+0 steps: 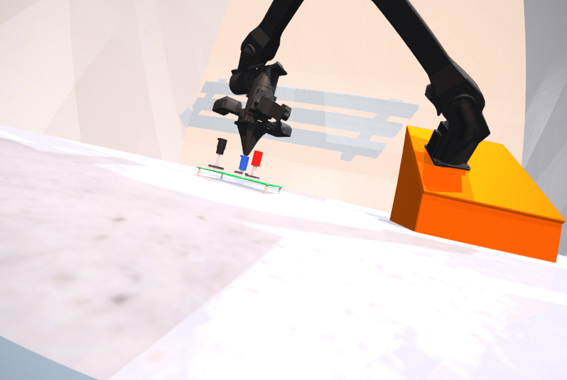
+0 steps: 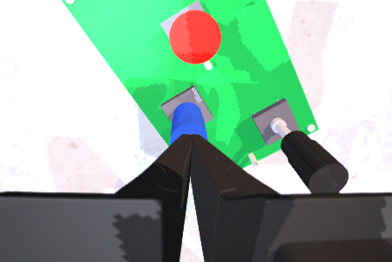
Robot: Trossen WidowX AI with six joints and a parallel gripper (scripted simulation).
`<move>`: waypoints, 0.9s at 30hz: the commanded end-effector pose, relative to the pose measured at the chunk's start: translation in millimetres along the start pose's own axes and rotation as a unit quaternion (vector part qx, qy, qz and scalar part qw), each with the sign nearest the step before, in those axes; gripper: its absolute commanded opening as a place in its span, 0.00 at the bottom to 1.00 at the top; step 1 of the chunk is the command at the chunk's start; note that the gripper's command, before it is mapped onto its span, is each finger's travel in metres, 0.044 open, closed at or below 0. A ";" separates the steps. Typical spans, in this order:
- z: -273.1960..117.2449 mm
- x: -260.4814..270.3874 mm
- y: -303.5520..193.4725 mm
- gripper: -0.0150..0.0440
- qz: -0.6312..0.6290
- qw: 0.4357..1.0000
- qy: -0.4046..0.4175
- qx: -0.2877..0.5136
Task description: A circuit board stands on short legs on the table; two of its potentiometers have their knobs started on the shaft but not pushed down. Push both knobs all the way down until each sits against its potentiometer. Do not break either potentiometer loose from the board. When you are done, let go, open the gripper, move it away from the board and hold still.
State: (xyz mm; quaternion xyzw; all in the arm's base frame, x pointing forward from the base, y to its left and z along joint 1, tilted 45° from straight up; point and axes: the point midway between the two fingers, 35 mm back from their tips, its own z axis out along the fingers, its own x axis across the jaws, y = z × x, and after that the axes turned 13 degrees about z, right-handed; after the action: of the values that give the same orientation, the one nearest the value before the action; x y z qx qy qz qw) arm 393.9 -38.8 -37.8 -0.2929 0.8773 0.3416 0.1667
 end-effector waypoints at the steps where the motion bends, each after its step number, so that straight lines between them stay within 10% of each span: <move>1: -8.1 0.3 -0.4 0.25 -0.003 1.000 0.001 0.001; 5: -13.4 0.4 -0.2 0.25 -0.003 1.000 0.001 0.001; 13: -7.7 0.8 -0.4 0.61 0.002 1.000 -0.001 -0.001; 21: -21.7 -11.0 -4.7 0.25 0.095 0.995 -0.010 0.016; 27: -27.7 -18.1 -4.2 0.25 0.196 0.980 -0.010 0.013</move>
State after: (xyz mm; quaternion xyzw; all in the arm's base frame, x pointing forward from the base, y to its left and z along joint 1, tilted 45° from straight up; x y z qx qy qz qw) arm 405.0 -52.2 -16.6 -0.1672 0.9109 0.3529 0.1335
